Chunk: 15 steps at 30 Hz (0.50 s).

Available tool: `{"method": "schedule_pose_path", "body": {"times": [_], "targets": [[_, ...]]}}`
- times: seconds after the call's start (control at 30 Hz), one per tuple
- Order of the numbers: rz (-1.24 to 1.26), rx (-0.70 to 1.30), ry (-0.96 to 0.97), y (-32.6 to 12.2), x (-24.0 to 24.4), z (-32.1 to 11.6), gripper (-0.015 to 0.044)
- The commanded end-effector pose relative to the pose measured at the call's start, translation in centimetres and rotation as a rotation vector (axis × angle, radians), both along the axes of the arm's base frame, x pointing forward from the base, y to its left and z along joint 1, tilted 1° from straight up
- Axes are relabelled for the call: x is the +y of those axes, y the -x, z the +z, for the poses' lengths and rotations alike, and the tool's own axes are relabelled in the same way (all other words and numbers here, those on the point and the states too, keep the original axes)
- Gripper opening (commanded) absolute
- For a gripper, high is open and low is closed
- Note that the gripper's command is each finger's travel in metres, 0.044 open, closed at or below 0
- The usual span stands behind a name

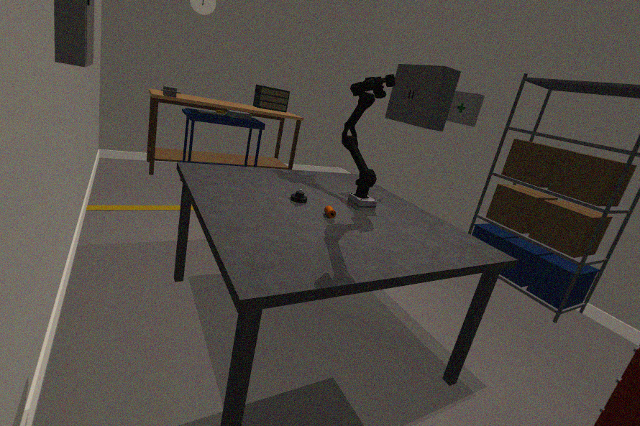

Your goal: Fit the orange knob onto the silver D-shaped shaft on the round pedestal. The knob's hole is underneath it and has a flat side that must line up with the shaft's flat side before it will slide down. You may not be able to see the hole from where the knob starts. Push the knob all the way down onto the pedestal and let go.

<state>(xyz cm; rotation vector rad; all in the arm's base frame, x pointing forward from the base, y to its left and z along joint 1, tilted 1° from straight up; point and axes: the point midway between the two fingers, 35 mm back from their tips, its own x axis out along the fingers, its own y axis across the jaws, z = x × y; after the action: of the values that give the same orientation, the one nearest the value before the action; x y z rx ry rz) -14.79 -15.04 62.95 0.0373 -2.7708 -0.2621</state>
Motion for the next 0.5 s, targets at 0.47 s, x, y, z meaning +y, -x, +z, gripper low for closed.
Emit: {"method": "schedule_pose_path", "body": {"times": [0.47], "targets": [[0.170,0.541,1.273,-5.1,24.2,3.3,0.0440]]}}
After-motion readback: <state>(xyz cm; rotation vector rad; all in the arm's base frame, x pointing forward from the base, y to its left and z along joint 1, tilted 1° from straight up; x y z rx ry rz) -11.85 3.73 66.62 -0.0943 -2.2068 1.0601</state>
